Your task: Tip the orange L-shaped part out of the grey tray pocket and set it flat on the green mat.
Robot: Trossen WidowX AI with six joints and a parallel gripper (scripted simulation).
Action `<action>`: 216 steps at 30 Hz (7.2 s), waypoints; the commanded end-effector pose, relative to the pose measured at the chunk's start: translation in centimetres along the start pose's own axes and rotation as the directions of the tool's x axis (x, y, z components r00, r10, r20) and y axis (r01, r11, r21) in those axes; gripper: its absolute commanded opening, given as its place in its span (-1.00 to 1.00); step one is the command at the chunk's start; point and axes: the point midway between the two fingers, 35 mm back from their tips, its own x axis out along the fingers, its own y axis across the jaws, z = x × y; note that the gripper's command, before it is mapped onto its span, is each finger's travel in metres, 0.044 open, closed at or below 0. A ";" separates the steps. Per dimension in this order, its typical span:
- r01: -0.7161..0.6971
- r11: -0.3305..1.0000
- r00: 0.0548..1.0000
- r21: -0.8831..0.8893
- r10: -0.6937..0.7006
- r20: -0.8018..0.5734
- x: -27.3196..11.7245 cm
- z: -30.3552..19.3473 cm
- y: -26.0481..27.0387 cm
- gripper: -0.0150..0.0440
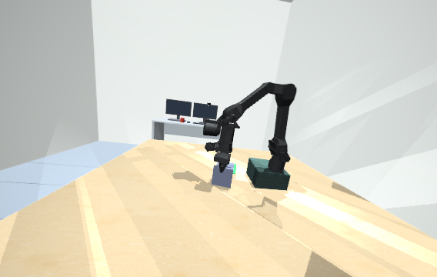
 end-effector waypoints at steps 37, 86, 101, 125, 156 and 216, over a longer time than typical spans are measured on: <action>-0.006 1.000 1.000 0.000 0.006 -0.001 3.2 -0.1 0.1 0.12; -0.007 1.000 1.000 0.007 0.007 0.002 -7.2 0.1 0.2 0.12; -0.001 0.868 1.000 -0.497 0.002 0.000 -7.3 0.7 -2.5 0.46; -0.007 0.004 1.000 -1.000 -0.004 -0.007 -7.5 1.0 -7.9 0.46; -0.007 0.004 1.000 -1.000 -0.004 -0.007 -1.9 1.0 -7.9 0.46; -0.007 0.004 1.000 -1.000 -0.004 -0.007 -2.9 1.0 -7.9 -0.49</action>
